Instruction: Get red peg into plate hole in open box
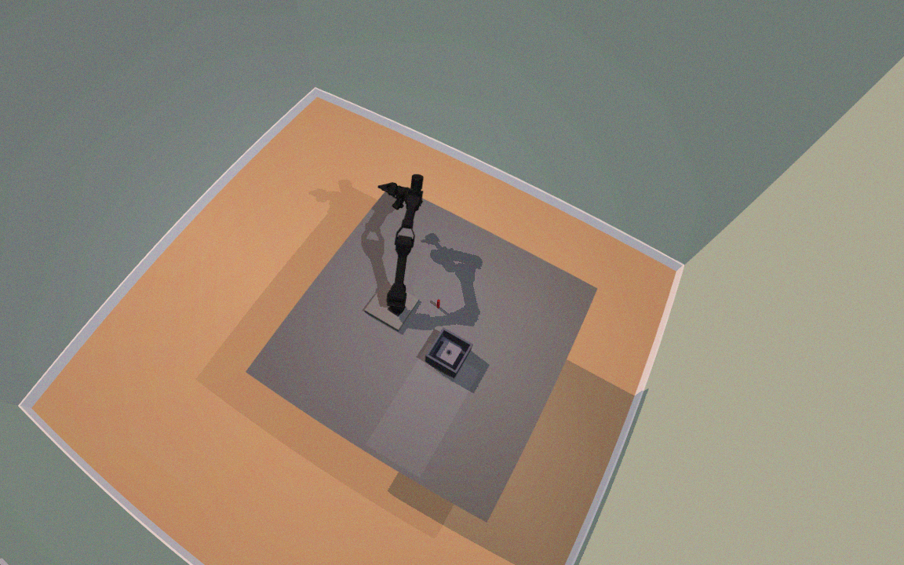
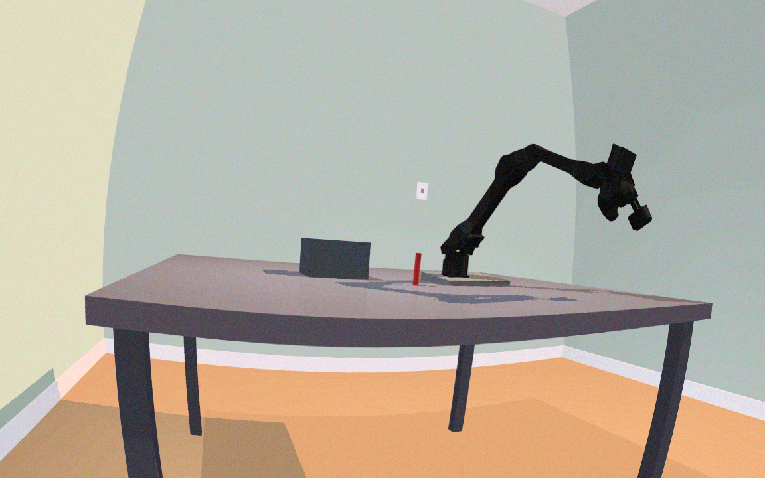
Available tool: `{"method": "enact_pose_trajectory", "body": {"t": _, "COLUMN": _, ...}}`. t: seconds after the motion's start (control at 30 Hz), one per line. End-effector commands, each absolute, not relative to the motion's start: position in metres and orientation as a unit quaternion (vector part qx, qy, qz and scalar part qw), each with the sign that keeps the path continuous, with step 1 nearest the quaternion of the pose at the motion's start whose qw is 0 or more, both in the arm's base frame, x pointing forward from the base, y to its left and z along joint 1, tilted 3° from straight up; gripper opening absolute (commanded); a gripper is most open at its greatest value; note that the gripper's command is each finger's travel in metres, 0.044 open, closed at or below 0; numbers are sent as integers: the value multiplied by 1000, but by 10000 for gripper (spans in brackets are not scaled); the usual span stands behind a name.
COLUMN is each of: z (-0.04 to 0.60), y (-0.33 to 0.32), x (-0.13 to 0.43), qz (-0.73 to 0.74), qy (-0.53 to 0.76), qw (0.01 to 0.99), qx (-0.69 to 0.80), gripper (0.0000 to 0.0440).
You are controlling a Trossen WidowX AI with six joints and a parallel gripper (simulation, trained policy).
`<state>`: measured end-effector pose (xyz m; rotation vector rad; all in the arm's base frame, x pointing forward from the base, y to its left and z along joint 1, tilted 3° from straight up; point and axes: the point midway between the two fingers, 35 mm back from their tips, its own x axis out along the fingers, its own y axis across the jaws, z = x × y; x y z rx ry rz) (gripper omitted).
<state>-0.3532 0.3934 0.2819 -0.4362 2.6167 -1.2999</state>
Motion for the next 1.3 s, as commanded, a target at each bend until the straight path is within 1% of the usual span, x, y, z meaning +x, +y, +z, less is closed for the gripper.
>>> {"method": "enact_pose_trajectory", "body": {"t": 0.0, "z": 286, "y": 393, "x": -350, "qz": -445, "qy": 879, "qw": 93, "qx": -143, "gripper": 421}}
{"method": "enact_pose_trajectory", "body": {"t": 0.03, "z": 289, "y": 393, "x": -347, "qz": -453, "qy": 876, "qw": 93, "qx": -137, "gripper": 439}}
{"method": "enact_pose_trajectory", "body": {"t": 0.07, "z": 292, "y": 394, "x": -342, "qz": -467, "qy": 870, "qw": 93, "qx": -130, "gripper": 440}}
{"method": "enact_pose_trajectory", "body": {"t": 0.67, "z": 304, "y": 423, "x": -257, "qz": -692, "qy": 720, "qw": 49, "qx": 22, "gripper": 440}}
{"method": "enact_pose_trajectory", "body": {"t": 1.27, "z": 306, "y": 437, "x": -165, "qz": -846, "qy": 508, "qw": -64, "qx": 149, "gripper": 440}}
